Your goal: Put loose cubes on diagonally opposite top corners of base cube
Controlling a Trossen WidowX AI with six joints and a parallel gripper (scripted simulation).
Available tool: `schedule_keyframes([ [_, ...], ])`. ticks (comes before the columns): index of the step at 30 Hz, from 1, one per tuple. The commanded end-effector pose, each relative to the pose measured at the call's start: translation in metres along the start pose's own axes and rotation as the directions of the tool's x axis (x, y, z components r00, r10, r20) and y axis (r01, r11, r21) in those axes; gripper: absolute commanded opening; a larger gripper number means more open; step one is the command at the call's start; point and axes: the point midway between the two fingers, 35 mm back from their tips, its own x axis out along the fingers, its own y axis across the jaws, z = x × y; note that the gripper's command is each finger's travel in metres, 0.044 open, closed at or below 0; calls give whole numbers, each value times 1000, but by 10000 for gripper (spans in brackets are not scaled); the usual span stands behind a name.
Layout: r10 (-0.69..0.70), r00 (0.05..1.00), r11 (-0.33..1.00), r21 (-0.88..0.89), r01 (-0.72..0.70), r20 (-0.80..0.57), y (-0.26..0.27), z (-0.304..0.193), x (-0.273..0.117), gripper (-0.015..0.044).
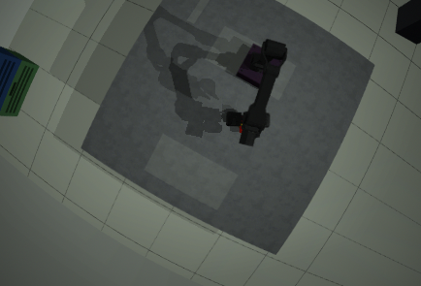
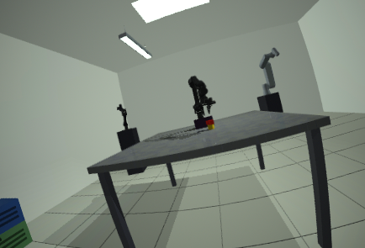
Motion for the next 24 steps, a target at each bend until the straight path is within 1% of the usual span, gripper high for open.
schedule_keyframes([
  [1,-2,1000,1000,0,2,11,0,1,-5,205],
  [4,-2,1000,1000,0,2,11,0,1,-5,205],
  [8,0,1000,1000,0,0,2,2,1,-4,310],
  [11,3,1000,1000,0,-3,5,32,14,-5,389],
  [12,4,1000,1000,0,-4,5,46,18,-6,400],
  [16,10,1000,1000,-1,-10,6,105,29,-8,400],
  [18,12,1000,1000,-1,-12,5,125,30,-8,400],
  [24,12,1000,1000,-1,-12,5,127,30,-8,400],
])
